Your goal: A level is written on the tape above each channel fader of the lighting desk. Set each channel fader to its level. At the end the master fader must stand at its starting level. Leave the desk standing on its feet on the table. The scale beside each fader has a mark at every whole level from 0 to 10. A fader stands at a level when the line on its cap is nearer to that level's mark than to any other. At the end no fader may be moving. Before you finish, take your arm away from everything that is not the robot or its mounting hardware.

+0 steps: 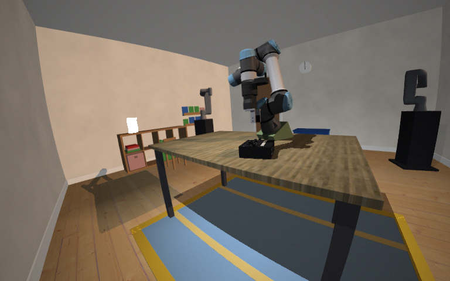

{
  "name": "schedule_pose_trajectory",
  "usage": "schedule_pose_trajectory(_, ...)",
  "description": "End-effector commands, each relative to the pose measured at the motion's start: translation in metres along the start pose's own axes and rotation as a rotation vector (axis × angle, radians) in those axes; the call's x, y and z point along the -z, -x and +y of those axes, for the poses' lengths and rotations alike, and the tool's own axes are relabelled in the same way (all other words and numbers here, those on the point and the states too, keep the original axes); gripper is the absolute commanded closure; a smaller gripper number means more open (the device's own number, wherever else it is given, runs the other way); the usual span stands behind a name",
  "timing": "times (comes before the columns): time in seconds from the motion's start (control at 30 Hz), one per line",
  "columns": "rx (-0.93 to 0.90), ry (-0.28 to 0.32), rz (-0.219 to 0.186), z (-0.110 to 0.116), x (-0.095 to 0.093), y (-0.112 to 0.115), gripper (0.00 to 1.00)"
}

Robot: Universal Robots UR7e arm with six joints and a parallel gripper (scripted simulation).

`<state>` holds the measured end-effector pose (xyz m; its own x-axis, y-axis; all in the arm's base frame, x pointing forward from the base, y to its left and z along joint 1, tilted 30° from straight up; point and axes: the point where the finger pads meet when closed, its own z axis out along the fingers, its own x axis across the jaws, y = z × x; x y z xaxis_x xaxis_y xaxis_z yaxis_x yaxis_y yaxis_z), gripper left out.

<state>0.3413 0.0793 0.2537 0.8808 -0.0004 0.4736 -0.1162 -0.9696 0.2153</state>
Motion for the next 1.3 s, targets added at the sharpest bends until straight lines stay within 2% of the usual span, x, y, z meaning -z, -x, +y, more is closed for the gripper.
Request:
schedule_pose_trajectory(0.0, -0.085, 0.011, -0.025, -0.003, 0.017, 0.001, 0.0)
schedule_pose_trajectory(0.63, -0.091, 0.011, -0.026, -0.001, 0.022, 0.0, 0.0)
schedule_pose_trajectory(1.0, 0.154, 0.014, 0.007, 0.036, 0.034, -0.016, 0.0)
schedule_pose_trajectory(1.27, 0.232, 0.021, 0.018, 0.048, 0.039, -0.02, 0.0)
